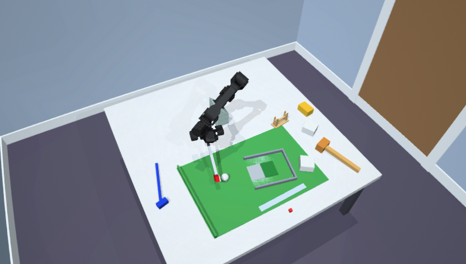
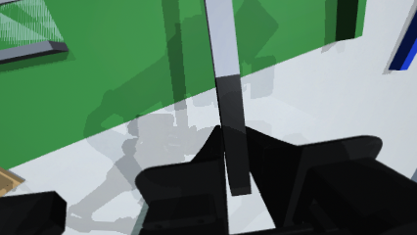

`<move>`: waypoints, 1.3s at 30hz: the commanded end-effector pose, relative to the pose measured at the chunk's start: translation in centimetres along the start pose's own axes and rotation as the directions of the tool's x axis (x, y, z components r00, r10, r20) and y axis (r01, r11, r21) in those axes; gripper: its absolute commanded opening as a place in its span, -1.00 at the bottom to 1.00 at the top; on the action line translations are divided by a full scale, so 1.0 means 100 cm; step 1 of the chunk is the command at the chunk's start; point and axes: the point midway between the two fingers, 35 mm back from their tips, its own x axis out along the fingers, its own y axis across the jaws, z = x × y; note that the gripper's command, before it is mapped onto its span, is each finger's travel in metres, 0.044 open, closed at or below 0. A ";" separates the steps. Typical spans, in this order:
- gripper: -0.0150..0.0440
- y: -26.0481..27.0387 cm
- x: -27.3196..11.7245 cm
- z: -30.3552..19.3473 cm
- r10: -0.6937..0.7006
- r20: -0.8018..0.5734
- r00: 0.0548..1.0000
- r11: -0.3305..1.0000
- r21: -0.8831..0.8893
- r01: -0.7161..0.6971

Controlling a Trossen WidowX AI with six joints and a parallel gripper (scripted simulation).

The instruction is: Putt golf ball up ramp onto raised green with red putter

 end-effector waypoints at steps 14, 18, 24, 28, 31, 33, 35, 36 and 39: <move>-0.49 0.001 0.020 -0.001 0.003 -0.004 1.000 1.000 0.001 -0.003; -0.49 0.001 0.020 -0.001 0.003 -0.004 1.000 1.000 0.001 -0.003; -0.49 -0.004 0.020 -0.001 0.003 -0.002 1.000 1.000 0.002 -0.003; -0.49 -0.019 0.021 0.000 0.002 0.004 1.000 1.000 0.003 -0.002; -0.49 -0.029 0.022 0.000 0.002 0.007 1.000 1.000 0.004 -0.002; -0.49 -0.030 0.022 0.000 0.002 0.008 1.000 1.000 0.004 -0.002; -0.49 -0.030 0.022 0.000 0.002 0.008 1.000 1.000 0.004 -0.002; -0.49 -0.030 0.022 0.000 0.002 0.008 1.000 1.000 0.004 -0.002; -0.49 -0.030 0.022 0.000 0.002 0.008 1.000 1.000 0.004 -0.002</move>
